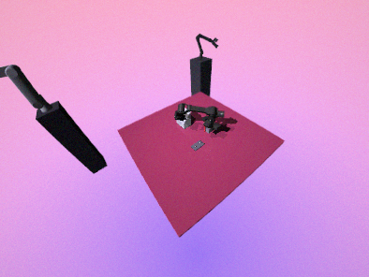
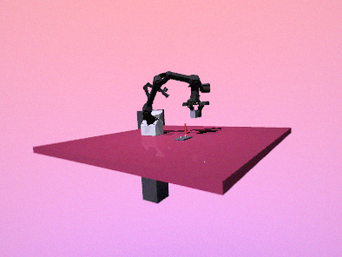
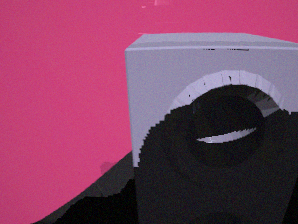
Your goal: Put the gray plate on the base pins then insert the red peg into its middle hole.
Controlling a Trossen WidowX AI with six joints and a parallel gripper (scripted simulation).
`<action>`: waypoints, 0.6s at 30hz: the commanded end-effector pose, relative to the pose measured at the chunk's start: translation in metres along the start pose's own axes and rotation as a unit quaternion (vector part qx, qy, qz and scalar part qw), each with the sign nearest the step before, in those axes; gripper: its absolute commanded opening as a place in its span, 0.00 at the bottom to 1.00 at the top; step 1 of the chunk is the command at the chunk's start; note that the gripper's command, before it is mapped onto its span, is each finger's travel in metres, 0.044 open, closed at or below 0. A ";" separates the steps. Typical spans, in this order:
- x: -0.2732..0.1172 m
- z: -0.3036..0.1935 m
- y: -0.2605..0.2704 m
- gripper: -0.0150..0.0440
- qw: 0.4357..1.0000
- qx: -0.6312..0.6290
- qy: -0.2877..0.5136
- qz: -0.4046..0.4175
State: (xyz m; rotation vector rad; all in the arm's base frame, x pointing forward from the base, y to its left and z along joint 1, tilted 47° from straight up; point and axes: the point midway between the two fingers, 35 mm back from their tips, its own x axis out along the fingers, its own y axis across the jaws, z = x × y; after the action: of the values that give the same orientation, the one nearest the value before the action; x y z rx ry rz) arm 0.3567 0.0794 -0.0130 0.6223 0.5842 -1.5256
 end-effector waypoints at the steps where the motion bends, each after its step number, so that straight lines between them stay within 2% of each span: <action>1: 0.005 0.014 0.003 0.25 1.000 -0.001 0.001 0.001; 18: 0.029 0.065 0.006 0.25 1.000 -0.009 0.004 0.002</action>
State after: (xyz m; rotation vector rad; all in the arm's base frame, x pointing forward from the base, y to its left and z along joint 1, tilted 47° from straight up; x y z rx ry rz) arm 0.3599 0.0235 0.0091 0.6199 0.6037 -1.5151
